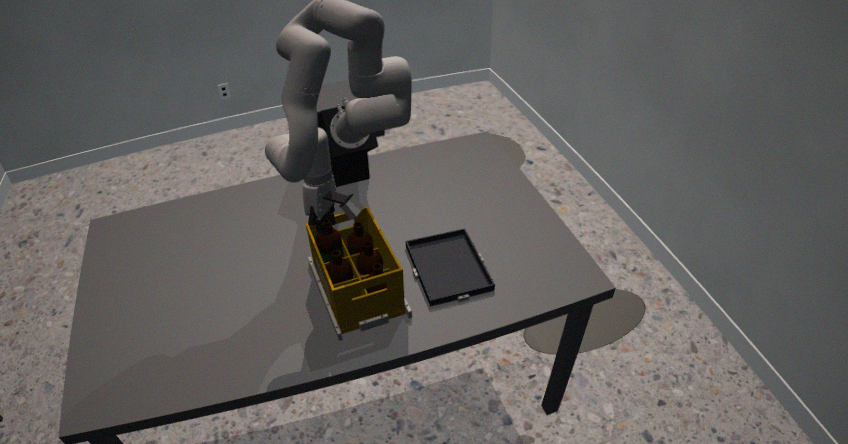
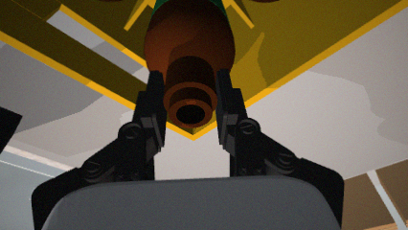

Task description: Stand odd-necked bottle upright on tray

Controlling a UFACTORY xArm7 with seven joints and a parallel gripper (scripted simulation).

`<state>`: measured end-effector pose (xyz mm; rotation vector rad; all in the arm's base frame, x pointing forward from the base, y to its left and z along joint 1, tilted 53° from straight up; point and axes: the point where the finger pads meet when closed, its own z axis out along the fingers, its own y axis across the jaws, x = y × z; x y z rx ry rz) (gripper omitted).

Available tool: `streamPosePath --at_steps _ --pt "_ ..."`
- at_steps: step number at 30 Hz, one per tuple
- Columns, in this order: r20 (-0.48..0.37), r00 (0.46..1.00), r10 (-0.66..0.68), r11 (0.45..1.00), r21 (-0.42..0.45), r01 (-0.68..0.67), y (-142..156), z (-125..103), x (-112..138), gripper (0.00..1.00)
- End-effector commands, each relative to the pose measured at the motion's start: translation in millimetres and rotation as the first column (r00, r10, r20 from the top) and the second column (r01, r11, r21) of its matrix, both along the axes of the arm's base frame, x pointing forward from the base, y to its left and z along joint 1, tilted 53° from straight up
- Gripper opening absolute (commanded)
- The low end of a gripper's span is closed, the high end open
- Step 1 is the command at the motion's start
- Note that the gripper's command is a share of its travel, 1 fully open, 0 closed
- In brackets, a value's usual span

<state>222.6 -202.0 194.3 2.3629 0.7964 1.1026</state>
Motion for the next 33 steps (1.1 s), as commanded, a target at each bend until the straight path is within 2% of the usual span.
streamPosePath --at_steps 1,33 --pt "0.001 1.000 -0.001 1.000 -0.001 0.001 -0.6 0.9 -0.7 0.00" --pt "0.001 1.000 -0.001 1.000 -0.001 0.001 2.5 16.2 -20.8 0.00"
